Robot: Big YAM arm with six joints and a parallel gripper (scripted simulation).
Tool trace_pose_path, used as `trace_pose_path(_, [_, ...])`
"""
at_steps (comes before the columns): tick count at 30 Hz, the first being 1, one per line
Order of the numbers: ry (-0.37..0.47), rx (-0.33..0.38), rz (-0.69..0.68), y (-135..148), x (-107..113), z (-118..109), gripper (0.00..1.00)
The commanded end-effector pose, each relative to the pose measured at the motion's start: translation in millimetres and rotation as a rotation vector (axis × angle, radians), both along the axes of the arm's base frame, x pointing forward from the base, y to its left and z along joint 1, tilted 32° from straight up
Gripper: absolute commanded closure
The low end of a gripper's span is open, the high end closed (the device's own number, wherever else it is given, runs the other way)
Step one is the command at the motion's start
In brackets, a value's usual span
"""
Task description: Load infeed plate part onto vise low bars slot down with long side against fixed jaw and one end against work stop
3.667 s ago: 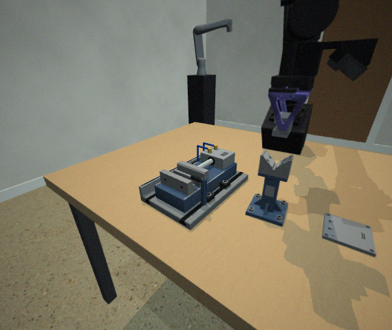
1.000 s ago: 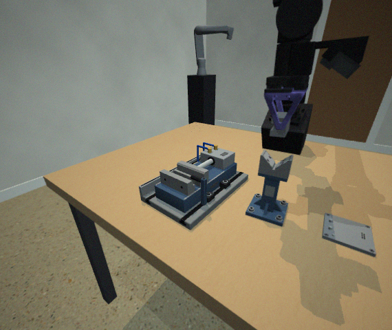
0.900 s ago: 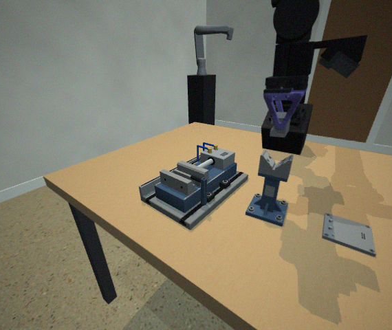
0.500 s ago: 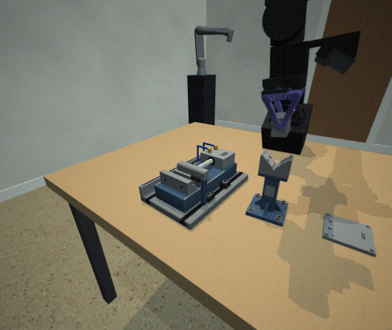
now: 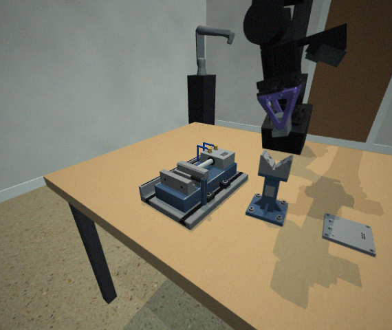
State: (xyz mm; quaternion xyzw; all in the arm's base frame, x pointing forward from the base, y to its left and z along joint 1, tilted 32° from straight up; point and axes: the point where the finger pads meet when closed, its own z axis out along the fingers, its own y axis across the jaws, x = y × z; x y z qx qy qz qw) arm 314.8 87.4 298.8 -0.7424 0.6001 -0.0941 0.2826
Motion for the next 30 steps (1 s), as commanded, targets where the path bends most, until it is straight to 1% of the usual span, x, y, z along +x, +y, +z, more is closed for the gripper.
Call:
trace_pose_path(1, [0.004, 0.007, 0.012, -6.3, 4.7, -2.4, 1.0])
trace_pose_path(5, [0.005, 0.046, 0.036, -6.6, 3.1, 3.3, 1.0])
trace_pose_path(11, [0.026, 0.105, 0.072, -6.8, 2.9, -2.4, 1.0])
trace_pose_path(13, [0.026, 0.105, 0.072, -6.8, 2.9, -2.4, 1.0])
trace_pose_path(14, [0.001, 0.115, 0.08, -6.8, 4.1, 8.8, 1.0])
trace_pose_path(20, [0.016, 0.174, 0.117, -7.0, 6.1, 6.9, 1.0])
trace_pose_path(28, [0.013, 0.249, 0.167, -7.6, 8.6, 13.2, 1.0])
trace_pose_path(30, [0.013, 0.249, 0.167, -7.6, 8.6, 13.2, 1.0])
